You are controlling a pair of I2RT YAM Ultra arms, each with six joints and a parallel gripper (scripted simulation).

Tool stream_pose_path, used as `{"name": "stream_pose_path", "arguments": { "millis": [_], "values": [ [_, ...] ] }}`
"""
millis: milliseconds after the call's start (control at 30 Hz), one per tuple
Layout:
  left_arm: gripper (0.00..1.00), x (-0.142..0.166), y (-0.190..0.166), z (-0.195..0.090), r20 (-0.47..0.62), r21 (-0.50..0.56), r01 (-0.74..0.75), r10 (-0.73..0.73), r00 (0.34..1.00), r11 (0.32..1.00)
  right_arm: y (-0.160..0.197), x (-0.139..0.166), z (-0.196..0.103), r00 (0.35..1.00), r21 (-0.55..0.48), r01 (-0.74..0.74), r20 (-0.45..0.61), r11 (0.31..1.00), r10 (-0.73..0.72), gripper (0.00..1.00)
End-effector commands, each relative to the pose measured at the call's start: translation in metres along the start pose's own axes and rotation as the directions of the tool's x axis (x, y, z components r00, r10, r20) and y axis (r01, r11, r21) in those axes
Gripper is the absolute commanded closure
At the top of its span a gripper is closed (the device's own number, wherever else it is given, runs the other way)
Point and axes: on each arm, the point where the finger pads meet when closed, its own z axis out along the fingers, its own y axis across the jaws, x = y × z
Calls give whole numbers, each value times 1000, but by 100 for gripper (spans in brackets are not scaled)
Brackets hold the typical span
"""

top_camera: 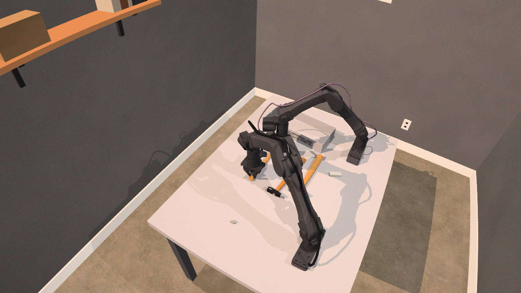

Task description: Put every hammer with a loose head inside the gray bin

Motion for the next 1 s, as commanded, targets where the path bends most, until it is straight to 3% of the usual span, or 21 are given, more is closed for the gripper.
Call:
{"name": "stream_pose_path", "arguments": {
  "millis": [0,100,167,233,267,333,367,967],
  "values": [
    [79,0,2,-3,9,-16,0,0,1000,1000,-1,-3,-3,1000,-12,-11,9,1000,11,63],
    [83,0,2,-3,9,-16,0,0,1000,1000,-1,-3,-3,1000,-12,-11,9,1000,11,63],
    [100,0,2,-5,11,-19,0,0,1000,1000,-1,-3,-3,1000,-12,-11,9,1000,11,63],
    [100,0,1,-5,11,-19,0,0,1000,1000,-1,-3,-3,1000,-12,-11,9,1000,11,63],
    [89,0,1,-5,11,-19,0,0,1000,1000,-1,-3,-3,1000,-12,-11,9,1000,11,63],
    [89,0,1,-5,11,-19,0,0,1000,1000,-1,-3,-3,1000,-12,-11,9,1000,11,63],
    [83,0,1,-5,11,-19,0,0,1000,1000,-1,-3,-3,1000,-12,-11,9,1000,11,71],
    [83,0,0,-3,5,-9,0,0,1000,1000,0,-3,-3,1000,-12,-16,9,1000,16,91]
  ]
}}
